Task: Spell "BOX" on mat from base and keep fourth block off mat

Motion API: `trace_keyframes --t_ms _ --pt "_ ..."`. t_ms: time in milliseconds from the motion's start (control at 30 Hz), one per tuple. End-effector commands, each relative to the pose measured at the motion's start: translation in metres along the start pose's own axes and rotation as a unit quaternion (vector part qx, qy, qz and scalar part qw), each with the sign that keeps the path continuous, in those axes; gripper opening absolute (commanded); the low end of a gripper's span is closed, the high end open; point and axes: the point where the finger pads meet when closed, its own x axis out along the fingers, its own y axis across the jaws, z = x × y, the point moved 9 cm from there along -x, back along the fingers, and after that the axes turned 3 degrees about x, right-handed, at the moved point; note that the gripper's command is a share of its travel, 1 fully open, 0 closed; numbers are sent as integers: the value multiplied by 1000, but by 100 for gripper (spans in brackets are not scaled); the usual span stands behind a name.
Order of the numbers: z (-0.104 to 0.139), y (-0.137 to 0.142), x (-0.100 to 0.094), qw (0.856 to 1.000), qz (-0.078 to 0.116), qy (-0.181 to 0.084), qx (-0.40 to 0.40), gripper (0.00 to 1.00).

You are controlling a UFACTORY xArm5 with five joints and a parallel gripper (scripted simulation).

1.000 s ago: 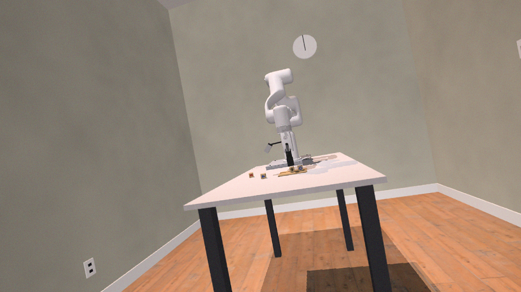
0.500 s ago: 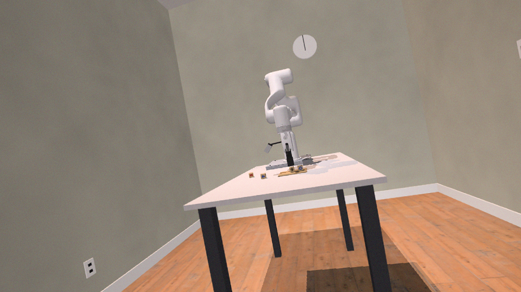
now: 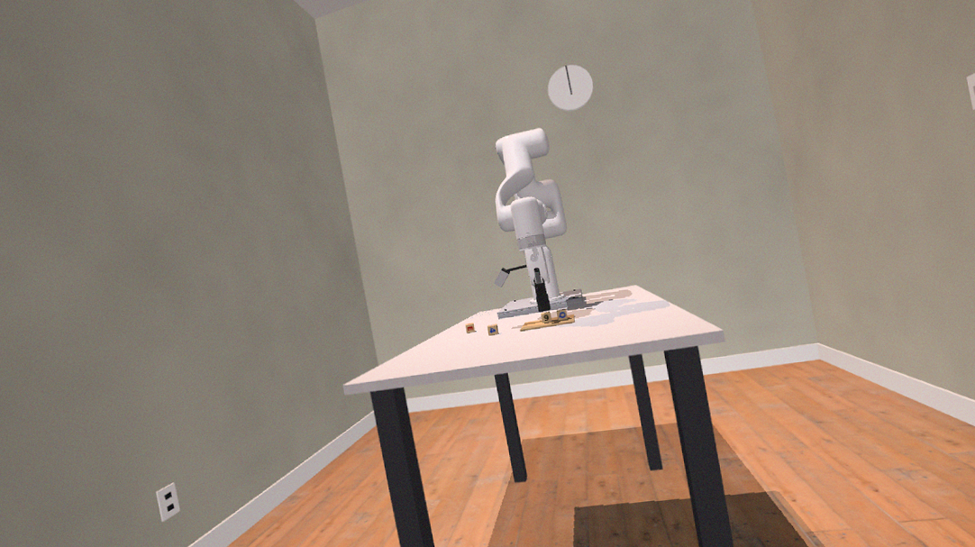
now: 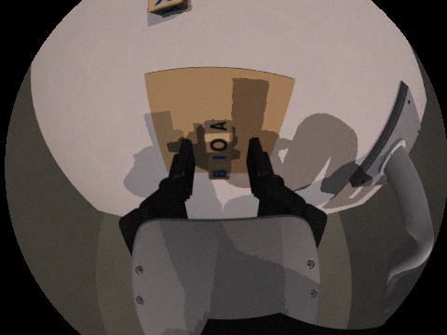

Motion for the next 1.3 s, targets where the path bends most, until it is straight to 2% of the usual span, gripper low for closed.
trace_keyframes --t_ms 0,533,1267 --pt "0 -1 0 1000 -2 0 0 55" --pt "-1 -1 23 1000 -2 0 0 55" --pt "-1 -1 28 1000 -2 0 0 55"
